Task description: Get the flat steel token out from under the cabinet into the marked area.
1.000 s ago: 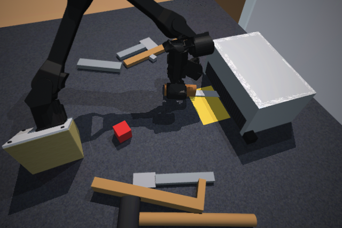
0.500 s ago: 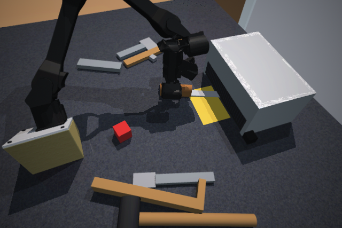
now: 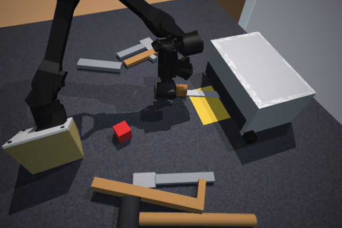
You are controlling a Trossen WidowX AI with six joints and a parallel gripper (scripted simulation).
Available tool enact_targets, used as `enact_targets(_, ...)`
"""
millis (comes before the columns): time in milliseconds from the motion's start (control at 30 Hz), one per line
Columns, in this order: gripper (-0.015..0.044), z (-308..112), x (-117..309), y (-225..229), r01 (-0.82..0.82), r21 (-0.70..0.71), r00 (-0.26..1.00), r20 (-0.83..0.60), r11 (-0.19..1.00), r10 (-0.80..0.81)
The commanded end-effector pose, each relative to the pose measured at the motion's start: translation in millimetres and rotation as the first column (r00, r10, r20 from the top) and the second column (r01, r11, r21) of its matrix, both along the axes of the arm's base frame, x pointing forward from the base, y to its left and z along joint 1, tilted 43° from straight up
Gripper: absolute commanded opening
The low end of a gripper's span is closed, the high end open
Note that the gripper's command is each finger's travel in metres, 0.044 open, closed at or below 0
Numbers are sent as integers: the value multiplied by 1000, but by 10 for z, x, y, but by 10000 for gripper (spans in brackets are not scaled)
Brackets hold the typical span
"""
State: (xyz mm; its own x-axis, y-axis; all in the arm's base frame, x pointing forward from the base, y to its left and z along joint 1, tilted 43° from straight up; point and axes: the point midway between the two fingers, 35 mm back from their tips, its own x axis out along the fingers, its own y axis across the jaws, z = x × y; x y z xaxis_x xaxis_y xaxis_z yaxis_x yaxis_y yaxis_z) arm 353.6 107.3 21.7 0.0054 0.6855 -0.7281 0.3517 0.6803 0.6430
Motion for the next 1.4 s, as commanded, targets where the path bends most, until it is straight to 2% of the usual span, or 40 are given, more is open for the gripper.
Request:
enact_targets(0, 0, 10, -66, 25, -1, -1, 1000, -4, 1000, 1)
enact_targets(1367, 0, 138, -513, 167, -1, 0, 1000, -7, 1000, 1)
